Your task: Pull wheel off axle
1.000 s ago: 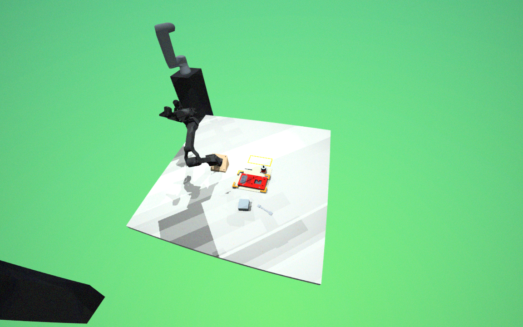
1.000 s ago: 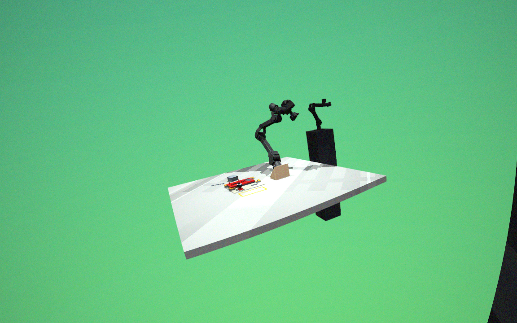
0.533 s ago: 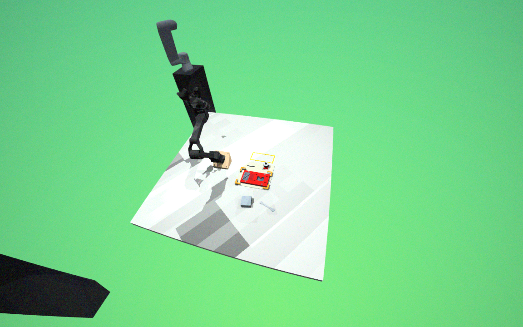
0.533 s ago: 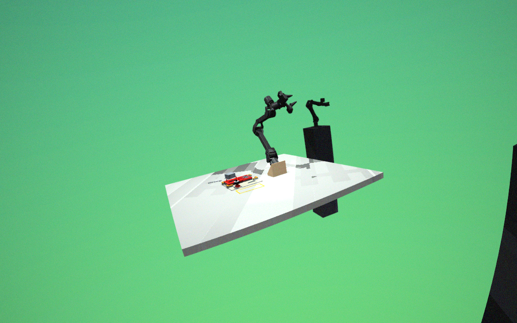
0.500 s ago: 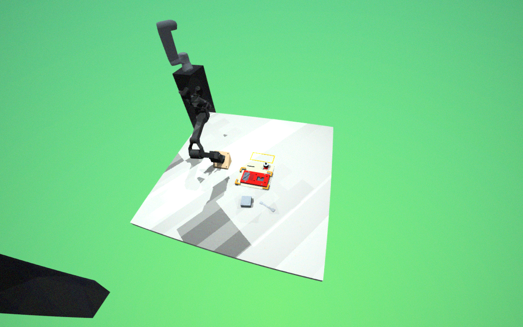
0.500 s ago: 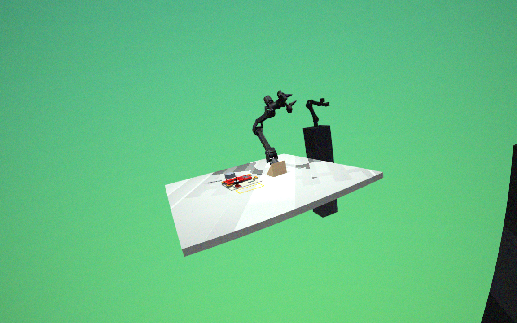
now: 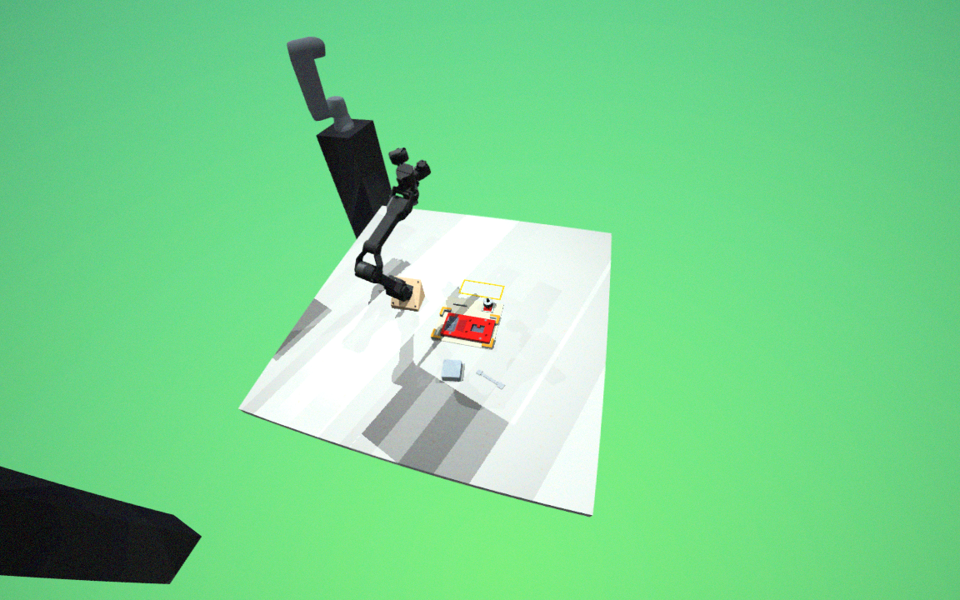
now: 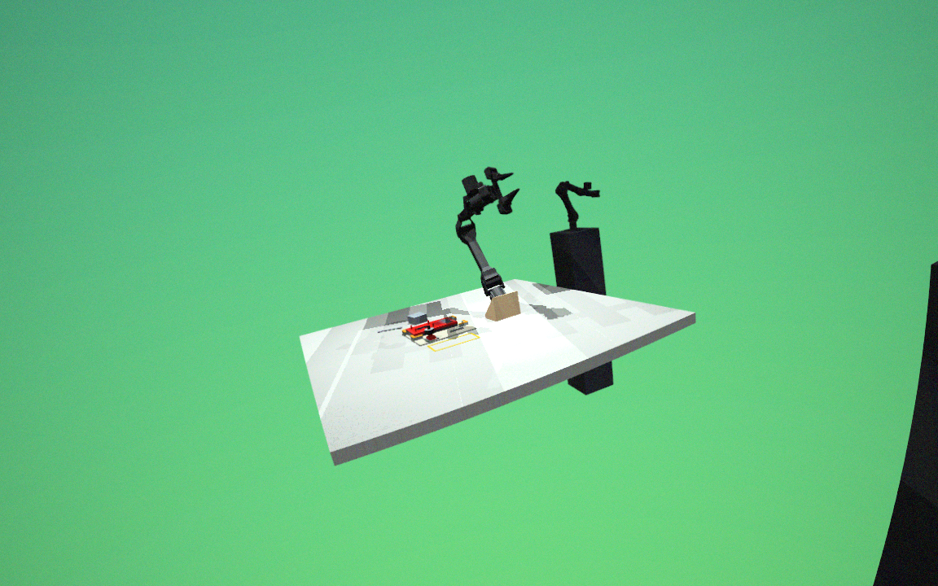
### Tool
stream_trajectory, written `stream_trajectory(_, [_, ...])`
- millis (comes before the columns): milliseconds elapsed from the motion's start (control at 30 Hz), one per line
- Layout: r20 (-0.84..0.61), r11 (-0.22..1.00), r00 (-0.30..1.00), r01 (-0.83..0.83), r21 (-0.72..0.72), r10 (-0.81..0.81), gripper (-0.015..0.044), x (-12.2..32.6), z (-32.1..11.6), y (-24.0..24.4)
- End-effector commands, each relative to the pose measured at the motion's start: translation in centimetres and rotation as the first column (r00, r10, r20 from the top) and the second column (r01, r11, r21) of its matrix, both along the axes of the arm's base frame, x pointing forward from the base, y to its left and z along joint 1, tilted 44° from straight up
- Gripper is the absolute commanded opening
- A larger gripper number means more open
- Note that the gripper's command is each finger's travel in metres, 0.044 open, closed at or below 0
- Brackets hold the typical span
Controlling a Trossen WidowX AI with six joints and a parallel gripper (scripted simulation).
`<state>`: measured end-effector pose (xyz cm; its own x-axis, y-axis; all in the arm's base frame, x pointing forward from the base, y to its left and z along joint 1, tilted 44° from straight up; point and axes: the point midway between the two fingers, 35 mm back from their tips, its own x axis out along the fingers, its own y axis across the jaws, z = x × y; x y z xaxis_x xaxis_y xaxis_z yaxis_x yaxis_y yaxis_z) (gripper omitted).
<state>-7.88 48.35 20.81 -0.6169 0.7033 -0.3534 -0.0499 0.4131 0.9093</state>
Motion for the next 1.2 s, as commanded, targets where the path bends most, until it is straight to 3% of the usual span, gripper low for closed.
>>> stream_trajectory(0, [0.108, 0.988, 0.985, 0.141, -0.060, -0.134, 0.0300, 5.3, -2.5, 1.0])
stream_trajectory(333, [0.305, 0.914, 0.905, 0.361, -0.184, -0.296, 0.0300, 14.6, -7.3, -0.1])
stream_trajectory(600, [0.558, 0.729, 0.759, 0.585, -0.356, -0.336, 0.0300, 24.4, -13.1, -5.1])
stream_trajectory(900, [0.752, 0.483, 0.644, 0.708, -0.515, -0.142, 0.0300, 33.3, -16.9, -14.3])
stream_trajectory(1167, [0.755, 0.214, 0.633, 0.724, -0.655, 0.171, 0.0300, 38.3, -17.8, -24.2])
